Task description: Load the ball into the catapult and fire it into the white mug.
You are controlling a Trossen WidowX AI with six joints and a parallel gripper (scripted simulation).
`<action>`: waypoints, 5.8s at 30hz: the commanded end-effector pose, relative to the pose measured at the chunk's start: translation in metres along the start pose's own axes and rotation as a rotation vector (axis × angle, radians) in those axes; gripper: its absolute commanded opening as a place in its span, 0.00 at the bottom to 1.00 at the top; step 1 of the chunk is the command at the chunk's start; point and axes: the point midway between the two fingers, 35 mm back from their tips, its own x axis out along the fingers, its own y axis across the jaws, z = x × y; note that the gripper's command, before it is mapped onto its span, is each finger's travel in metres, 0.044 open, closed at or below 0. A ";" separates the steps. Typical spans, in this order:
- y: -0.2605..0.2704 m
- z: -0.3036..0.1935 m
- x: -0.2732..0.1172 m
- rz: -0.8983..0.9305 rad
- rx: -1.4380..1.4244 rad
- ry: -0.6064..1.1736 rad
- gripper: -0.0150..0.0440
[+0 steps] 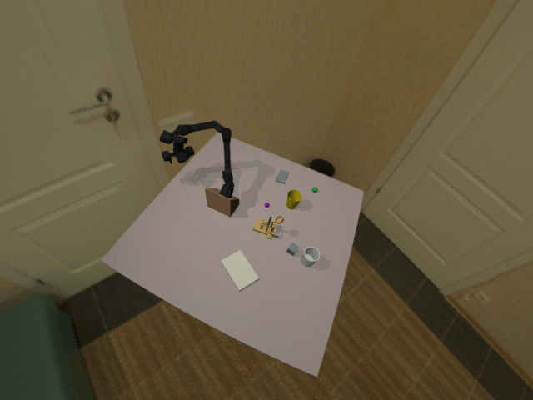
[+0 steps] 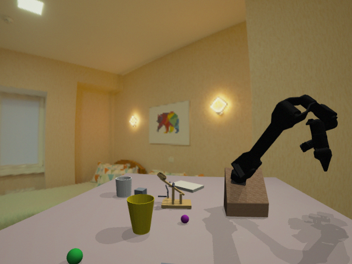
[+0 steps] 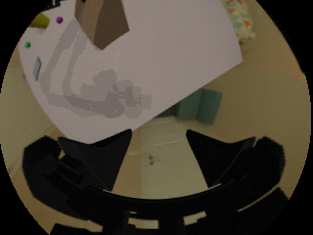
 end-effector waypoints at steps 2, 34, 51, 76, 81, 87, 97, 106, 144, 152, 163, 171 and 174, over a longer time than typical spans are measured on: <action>-0.007 0.006 -0.006 -0.021 0.000 -0.004 1.00; 0.001 0.452 -0.235 -0.504 -0.464 -0.383 1.00; 0.217 0.588 -0.179 -0.185 -0.710 -0.412 1.00; 0.346 0.588 -0.102 0.078 -0.752 -0.247 0.69; 0.346 0.588 -0.102 0.078 -0.752 -0.247 0.47; 0.346 0.588 -0.102 0.078 -0.752 -0.247 0.25; 0.347 0.589 -0.101 0.078 -0.752 -0.247 0.25; 0.353 0.598 -0.092 0.076 -0.752 -0.248 0.25; 0.379 0.626 -0.049 0.078 -0.753 -0.250 0.25; 0.383 0.631 -0.038 0.078 -0.753 -0.250 0.25; 0.386 0.635 -0.024 0.078 -0.753 -0.250 0.25; 0.389 0.638 -0.012 0.079 -0.753 -0.250 0.25; 0.387 0.637 -0.023 0.074 -0.750 -0.262 0.25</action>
